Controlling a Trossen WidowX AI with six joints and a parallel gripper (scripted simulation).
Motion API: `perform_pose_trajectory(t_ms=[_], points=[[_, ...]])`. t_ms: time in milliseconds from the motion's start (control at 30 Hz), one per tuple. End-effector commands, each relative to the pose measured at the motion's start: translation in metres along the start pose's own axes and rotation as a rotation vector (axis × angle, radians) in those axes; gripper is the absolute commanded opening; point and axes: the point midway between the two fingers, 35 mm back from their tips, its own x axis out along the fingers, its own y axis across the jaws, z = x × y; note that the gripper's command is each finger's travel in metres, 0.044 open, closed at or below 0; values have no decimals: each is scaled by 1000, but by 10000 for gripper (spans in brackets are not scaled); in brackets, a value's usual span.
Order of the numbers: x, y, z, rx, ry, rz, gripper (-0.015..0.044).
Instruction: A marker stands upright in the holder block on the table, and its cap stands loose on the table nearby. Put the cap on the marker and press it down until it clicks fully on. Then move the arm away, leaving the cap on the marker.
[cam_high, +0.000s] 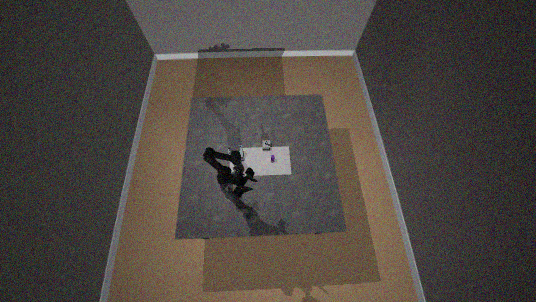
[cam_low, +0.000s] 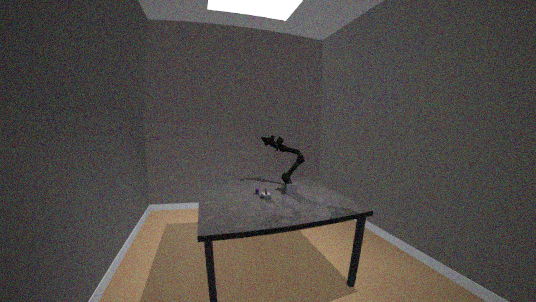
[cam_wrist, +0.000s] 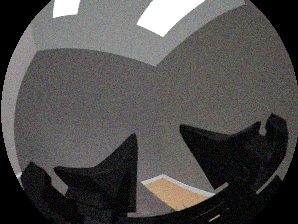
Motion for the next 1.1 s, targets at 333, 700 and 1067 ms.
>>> perform_pose_trajectory(t_ms=[333, 700, 1067], points=[[51, 113, -130, 672, 444, 242, 254], [26, 271, -214, 1033, 1102, 370, 254], [-85, 398, -248, 889, 1911, 143, 254]])
